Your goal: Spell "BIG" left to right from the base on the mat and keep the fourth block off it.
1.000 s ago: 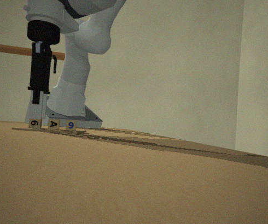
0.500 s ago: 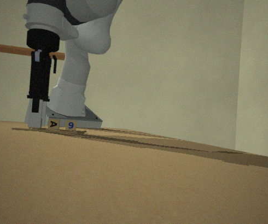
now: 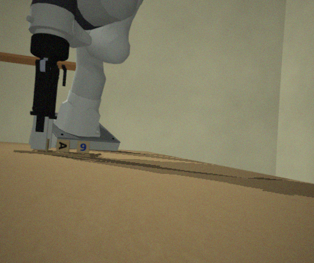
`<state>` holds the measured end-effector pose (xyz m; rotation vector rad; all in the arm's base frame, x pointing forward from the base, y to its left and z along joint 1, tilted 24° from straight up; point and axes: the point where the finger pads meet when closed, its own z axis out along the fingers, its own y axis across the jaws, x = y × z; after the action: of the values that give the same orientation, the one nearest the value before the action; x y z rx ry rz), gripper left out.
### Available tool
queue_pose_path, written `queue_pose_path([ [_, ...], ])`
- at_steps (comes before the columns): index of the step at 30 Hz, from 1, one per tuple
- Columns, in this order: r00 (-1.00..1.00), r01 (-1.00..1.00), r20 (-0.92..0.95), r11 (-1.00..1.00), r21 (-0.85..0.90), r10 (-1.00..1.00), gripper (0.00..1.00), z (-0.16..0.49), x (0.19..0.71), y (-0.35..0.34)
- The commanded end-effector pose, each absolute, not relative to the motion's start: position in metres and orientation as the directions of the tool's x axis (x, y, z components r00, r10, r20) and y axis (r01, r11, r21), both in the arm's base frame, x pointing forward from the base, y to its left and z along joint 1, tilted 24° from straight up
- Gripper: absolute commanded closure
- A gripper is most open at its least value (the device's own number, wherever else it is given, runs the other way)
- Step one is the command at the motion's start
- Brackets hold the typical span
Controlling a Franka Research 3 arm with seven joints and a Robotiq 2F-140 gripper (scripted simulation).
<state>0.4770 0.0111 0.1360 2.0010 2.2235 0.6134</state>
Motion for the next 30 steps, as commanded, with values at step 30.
queue_pose_path([
  [30,-0.147,0.933,0.197,0.069,0.353,0.969,0.75,0.1362,0.4782,0.0128],
])
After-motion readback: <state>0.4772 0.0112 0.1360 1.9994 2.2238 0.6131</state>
